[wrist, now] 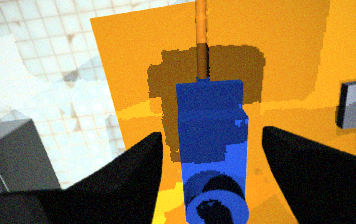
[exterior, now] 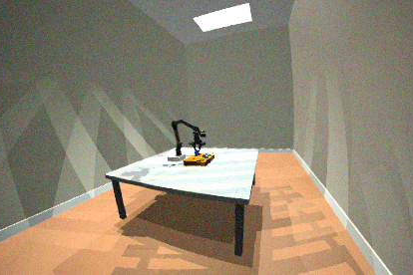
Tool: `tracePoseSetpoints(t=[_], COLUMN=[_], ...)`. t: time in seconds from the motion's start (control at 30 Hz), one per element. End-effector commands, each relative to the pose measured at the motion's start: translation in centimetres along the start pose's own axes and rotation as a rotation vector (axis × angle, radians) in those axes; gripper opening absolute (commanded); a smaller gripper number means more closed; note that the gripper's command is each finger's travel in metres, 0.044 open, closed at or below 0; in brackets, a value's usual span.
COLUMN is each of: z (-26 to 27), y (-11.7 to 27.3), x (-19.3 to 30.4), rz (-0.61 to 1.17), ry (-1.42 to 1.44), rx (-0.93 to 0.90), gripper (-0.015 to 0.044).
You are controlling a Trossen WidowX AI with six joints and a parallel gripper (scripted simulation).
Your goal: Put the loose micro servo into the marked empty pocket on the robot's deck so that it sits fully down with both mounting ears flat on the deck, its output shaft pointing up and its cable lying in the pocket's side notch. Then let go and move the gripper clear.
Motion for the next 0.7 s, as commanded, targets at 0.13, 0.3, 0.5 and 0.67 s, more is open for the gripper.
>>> tracePoseSetpoints(t=[0.13, 0.3, 0.5, 0.67], z=[0.0, 0.0, 0.5, 0.7], y=[0.0, 0.4, 2.8, 3.0], x=[0.0, 0.0, 0.2, 0.4], rz=[-0.004, -0.004, -0.004, -0.004], ry=[0.004, 0.004, 0.004, 0.004], rx=[-0.002, -0.002, -0.002, -0.002], gripper=[0.0079, 0.0, 0.0, 0.0])
Point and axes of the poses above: the point midway between the two fingers, 35 mm back from their tips, its own y axis back along the fingers, its own z axis across the jaws, x = y × z, the point moved 7 cm from there along y, back along the fingers, and after that the axes turned 2 degrees about -y, right-handed, at the moved point
